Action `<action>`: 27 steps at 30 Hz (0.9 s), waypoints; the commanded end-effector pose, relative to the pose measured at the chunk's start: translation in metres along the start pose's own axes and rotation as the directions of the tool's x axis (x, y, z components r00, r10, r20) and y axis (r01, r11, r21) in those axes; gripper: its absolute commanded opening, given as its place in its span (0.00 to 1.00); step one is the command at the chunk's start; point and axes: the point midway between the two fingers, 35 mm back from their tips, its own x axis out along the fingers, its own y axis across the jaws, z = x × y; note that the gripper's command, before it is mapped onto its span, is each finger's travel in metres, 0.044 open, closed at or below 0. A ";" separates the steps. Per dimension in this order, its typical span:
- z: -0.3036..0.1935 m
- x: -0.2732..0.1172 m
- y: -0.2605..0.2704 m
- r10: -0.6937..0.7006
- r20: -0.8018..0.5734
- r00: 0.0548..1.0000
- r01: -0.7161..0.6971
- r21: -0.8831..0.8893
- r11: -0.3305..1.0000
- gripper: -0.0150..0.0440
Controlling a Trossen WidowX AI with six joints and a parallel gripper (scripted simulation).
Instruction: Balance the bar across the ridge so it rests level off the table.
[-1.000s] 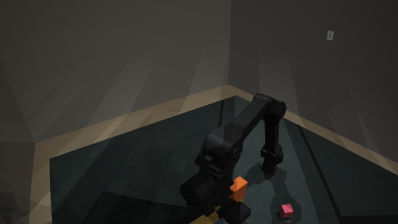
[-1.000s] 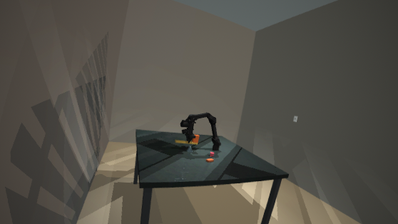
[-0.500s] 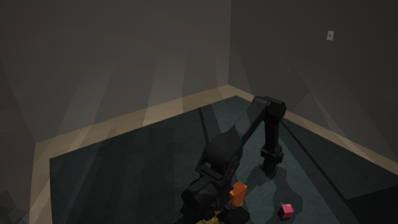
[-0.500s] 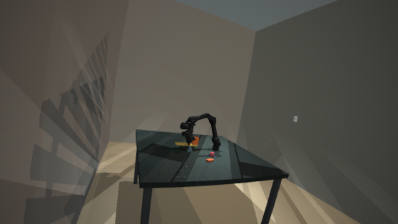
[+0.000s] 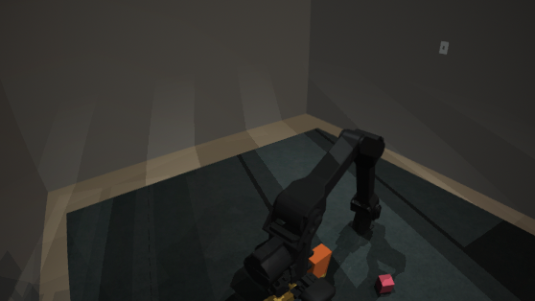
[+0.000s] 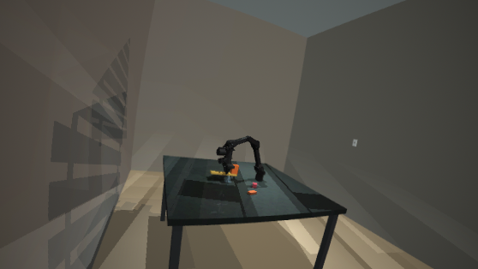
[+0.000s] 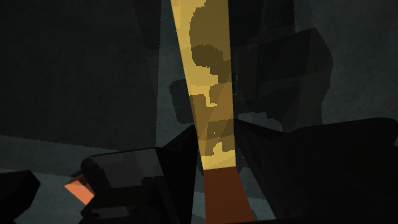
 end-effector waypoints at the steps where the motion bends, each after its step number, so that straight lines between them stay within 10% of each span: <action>1: 0.000 0.000 0.000 0.001 0.003 1.000 -0.001 -0.004 1.000 0.25; 27: 0.000 0.002 0.000 0.001 0.003 1.000 -0.001 -0.004 1.000 0.25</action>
